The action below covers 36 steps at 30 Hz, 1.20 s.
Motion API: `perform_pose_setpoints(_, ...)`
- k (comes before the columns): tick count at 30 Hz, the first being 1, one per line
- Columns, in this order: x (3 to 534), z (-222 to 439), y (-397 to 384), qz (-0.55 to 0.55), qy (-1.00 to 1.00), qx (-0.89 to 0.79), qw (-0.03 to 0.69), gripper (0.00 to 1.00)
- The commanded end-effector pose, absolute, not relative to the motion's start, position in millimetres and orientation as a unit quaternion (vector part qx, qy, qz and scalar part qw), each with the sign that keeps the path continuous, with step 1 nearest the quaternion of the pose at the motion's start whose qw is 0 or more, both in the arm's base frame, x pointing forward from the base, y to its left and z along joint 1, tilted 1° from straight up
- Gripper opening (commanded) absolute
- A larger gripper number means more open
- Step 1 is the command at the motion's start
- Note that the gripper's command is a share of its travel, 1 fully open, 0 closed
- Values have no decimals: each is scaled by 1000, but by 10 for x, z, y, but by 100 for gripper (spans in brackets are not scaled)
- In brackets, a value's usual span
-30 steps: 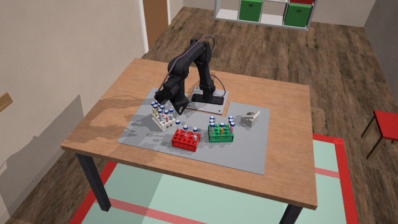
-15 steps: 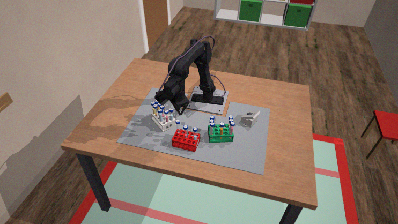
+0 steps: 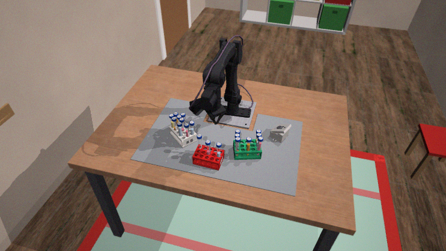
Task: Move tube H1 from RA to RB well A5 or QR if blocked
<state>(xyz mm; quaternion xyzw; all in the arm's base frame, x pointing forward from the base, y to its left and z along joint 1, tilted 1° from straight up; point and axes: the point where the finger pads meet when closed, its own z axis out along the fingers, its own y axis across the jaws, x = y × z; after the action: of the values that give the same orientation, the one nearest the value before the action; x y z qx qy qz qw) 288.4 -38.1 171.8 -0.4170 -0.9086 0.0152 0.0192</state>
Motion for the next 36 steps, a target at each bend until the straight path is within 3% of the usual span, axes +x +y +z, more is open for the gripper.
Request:
perform_pose_setpoints(1, 3139, 1794, -365, 8, -905, -426, -16, 30)
perform_pose_setpoints(16, 3823, 1819, -457, 10, -904, -428, -10, 30)
perform_pose_setpoints(36, 3681, 1876, -447, 10, -904, -427, -2, 30)
